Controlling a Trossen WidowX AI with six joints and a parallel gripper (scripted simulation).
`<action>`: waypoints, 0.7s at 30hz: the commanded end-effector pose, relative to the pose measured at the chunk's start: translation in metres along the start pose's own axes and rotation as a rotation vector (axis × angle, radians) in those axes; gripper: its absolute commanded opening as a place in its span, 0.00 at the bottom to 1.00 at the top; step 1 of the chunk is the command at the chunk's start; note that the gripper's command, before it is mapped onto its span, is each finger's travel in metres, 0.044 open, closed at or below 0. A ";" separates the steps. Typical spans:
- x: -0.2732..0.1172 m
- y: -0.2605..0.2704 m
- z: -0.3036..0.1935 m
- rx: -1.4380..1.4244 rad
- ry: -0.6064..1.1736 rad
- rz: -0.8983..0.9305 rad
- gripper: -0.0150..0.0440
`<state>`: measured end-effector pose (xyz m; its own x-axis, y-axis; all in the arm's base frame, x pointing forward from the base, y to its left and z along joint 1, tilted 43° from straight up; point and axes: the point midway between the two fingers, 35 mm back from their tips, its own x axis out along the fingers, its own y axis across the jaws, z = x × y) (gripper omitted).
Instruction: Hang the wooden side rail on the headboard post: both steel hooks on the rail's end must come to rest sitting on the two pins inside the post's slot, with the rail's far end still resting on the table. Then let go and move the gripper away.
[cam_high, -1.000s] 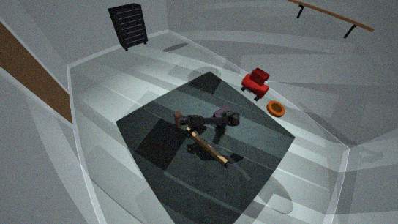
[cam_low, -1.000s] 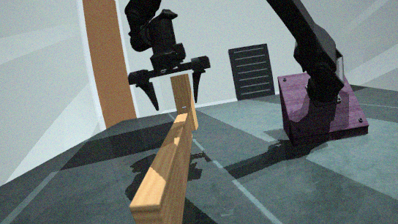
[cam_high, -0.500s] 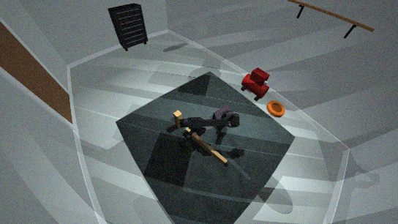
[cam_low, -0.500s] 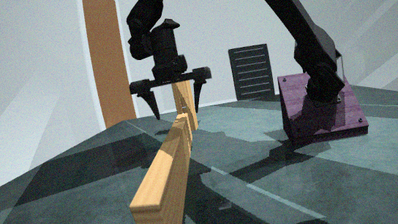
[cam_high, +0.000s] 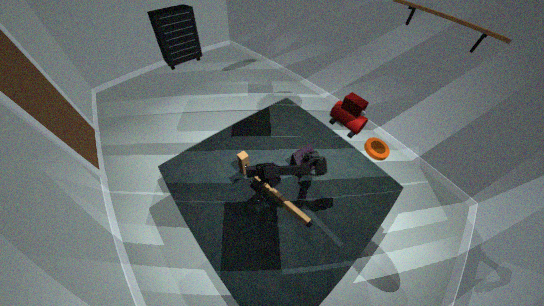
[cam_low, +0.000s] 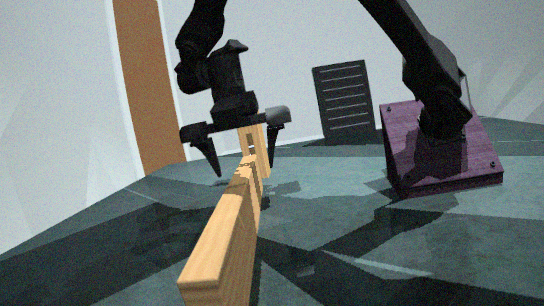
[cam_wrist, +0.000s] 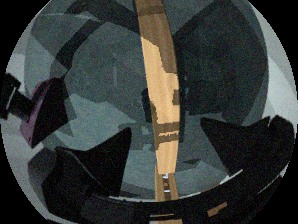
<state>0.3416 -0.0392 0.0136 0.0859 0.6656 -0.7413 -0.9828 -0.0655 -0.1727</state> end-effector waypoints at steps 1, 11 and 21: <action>0.010 0.002 -0.001 0.009 -0.006 0.003 1.00; 0.026 0.002 0.000 0.009 -0.008 0.001 1.00; 0.038 0.003 0.001 0.008 -0.010 0.000 1.00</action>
<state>0.3433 -0.0157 -0.0104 0.0872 0.6690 -0.7381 -0.9824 -0.0654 -0.1752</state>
